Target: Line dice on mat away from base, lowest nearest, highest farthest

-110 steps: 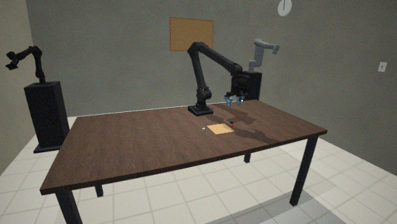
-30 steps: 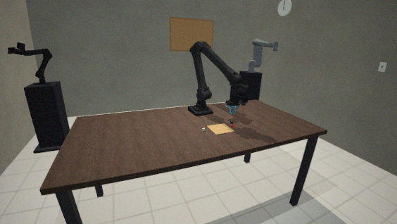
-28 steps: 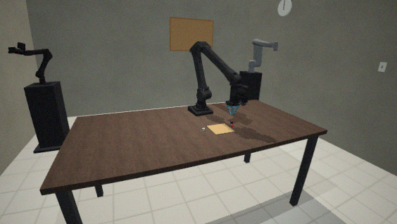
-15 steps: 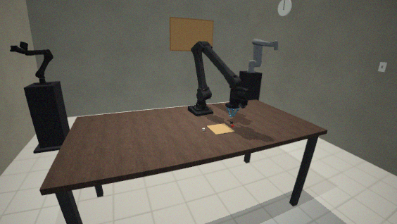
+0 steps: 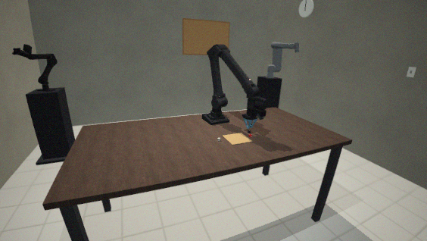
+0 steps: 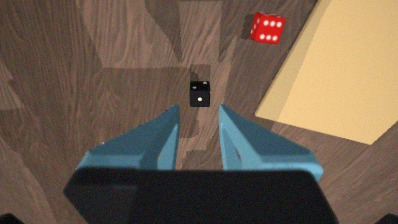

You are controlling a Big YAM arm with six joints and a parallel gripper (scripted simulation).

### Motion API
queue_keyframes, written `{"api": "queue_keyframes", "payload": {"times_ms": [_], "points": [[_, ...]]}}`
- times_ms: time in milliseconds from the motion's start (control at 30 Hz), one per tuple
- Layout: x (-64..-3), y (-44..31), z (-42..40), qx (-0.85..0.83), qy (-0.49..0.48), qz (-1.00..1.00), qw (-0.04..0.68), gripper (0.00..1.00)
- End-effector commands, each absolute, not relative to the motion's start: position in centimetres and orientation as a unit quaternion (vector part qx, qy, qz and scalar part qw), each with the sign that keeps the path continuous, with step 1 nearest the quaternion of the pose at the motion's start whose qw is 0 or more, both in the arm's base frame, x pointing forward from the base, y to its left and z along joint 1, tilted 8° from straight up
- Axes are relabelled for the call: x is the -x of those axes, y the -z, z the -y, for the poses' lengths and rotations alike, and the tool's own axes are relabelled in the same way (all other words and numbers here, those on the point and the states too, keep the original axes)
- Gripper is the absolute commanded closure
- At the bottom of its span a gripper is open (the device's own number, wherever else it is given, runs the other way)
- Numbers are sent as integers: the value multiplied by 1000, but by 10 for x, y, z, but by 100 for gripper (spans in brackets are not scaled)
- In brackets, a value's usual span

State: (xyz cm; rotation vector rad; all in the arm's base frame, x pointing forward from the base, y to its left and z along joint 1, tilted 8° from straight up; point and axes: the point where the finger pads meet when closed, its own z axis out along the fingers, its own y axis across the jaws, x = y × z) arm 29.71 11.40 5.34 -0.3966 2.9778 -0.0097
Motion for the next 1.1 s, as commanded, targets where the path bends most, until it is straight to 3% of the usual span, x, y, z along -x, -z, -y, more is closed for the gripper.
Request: {"api": "queue_keyframes", "payload": {"times_ms": [0, 1067], "points": [[-303, -51, -114, 132, 3, -988, 75, 70], [-306, -49, -115, 132, 2, -988, 78, 70]]}}
